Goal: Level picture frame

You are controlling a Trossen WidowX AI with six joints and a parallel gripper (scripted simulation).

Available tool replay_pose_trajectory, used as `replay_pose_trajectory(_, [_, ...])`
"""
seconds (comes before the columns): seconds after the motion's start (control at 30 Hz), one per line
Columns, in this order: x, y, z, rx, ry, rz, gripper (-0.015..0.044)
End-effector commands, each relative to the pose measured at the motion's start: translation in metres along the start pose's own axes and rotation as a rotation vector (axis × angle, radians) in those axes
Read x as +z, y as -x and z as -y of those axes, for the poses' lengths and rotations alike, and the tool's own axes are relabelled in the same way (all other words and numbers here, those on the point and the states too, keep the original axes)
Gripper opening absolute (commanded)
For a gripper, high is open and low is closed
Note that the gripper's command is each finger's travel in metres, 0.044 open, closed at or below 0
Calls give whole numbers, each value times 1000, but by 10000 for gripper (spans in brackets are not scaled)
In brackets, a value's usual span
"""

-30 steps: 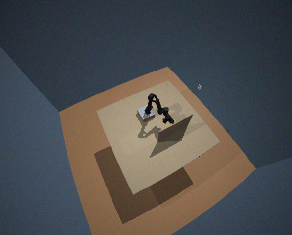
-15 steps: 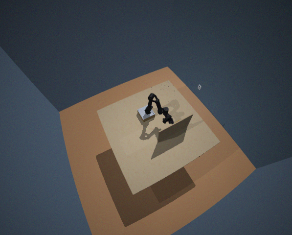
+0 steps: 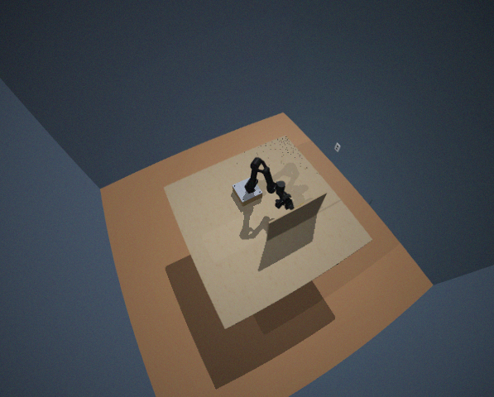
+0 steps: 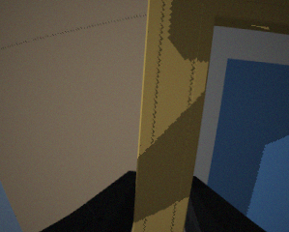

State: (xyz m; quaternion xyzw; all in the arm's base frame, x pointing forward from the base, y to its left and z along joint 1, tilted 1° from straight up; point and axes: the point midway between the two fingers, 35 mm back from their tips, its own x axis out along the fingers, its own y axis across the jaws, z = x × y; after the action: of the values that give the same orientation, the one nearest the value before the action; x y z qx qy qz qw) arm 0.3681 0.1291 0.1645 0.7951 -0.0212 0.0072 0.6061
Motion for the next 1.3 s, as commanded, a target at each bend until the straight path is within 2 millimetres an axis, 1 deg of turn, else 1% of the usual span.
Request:
replay_pose_trajectory(0.0, [0, 0, 0, -1, 26, 1, 0])
replay_pose_trajectory(1.27, [0, 0, -1, -1, 233, 0, 0])
